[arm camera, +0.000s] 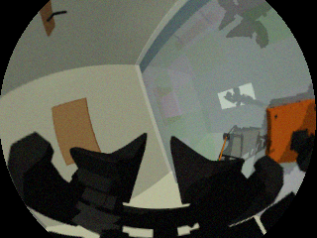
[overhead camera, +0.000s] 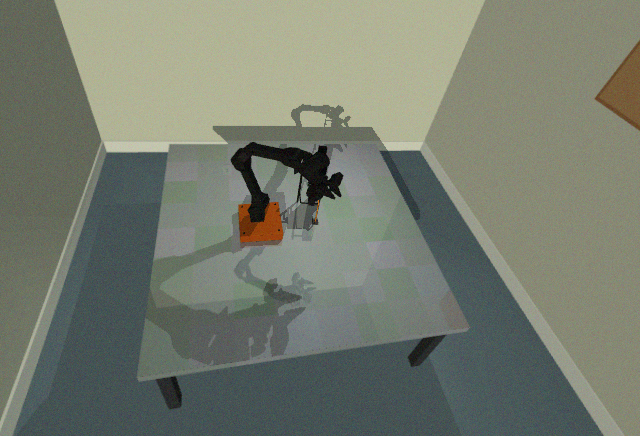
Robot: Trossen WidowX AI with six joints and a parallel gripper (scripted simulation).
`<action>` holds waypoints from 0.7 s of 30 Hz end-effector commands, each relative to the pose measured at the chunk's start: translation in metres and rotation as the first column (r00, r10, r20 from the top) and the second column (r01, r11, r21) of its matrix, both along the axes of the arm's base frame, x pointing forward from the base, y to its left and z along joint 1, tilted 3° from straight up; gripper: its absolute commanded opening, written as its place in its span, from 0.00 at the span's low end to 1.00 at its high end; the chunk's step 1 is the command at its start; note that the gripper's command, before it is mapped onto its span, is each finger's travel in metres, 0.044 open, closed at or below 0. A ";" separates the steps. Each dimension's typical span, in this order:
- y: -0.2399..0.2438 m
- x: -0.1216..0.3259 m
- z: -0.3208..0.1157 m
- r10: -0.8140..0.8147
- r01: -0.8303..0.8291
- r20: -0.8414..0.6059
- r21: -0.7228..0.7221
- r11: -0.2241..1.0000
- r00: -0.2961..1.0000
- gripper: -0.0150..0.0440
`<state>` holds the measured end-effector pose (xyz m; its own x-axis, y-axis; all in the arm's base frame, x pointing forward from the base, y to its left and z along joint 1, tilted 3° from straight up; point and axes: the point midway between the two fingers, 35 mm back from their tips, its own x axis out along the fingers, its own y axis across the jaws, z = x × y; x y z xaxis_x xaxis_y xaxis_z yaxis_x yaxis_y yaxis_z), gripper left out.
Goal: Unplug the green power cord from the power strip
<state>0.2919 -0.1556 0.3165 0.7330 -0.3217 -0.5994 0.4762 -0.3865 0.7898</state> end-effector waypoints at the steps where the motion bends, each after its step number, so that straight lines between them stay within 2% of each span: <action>1: 0.040 0.023 -0.058 0.116 -0.091 -0.229 0.117 0.989 0.967 0.53; 6: 0.097 0.030 -0.122 0.266 -0.175 -0.501 0.222 0.959 0.824 0.53; 11: 0.152 0.014 -0.172 0.364 -0.237 -0.730 0.276 0.931 0.579 0.53; 13: 0.159 0.011 -0.178 0.371 -0.245 -0.756 0.280 0.928 0.540 0.53; 21: 0.158 0.012 -0.178 0.370 -0.245 -0.756 0.280 0.928 0.540 0.53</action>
